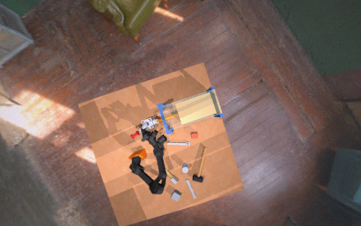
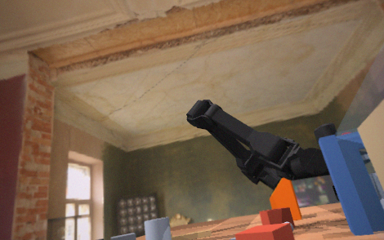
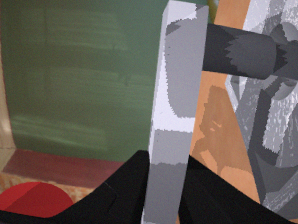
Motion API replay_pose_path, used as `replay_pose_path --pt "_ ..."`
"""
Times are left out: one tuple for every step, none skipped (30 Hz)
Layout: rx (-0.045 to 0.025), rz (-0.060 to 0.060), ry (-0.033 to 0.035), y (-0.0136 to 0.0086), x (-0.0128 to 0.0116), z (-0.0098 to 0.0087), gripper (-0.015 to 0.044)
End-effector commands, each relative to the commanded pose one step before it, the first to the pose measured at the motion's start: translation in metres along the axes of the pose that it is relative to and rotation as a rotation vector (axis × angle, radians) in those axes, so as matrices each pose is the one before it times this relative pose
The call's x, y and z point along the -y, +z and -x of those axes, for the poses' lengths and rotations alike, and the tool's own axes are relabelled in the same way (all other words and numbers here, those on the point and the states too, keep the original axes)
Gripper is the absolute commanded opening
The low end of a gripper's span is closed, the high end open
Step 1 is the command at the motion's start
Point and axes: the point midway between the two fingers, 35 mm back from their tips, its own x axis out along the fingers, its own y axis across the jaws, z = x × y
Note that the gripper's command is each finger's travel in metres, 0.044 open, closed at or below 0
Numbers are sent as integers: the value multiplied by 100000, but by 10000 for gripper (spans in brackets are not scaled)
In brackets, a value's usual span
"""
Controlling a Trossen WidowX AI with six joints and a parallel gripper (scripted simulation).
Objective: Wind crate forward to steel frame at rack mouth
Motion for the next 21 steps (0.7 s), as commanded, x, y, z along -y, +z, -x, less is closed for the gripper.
replay_pose_path --pt "-45 265 510 -17 66 -47 0" --pt "25 -2 -2 2 42 3 0" --pt "16 -1 -1 1 26 2 0" --pt "5 0 0 0 9 1 0" --pt "0 0 0 0 0 0 0" --pt "0 0 0 0 0 0 0" --pt "0 0 0 0 0 0 0" --pt "8 -1 -1 0 16 0 0" --pt "17 -2 -2 0 34 1 0" --pt "21 -2 -2 0 42 1 0" --pt "13 -1 -1 0 26 0 0" --pt "4 0 0 0 9 0 0" --pt "0 0 0 0 0 0 0" --pt "0 0 0 0 0 0 0" --pt "0 0 0 0 0 0 0" --pt "10 -1 -1 -1 16 0 0" --pt "21 -2 -2 -1 33 -1 0" --pt "26 -2 -2 -1 41 -1 0" --pt "16 -1 -1 -1 25 0 0" --pt "5 0 0 0 8 0 0" --pt "0 0 0 0 0 0 0"
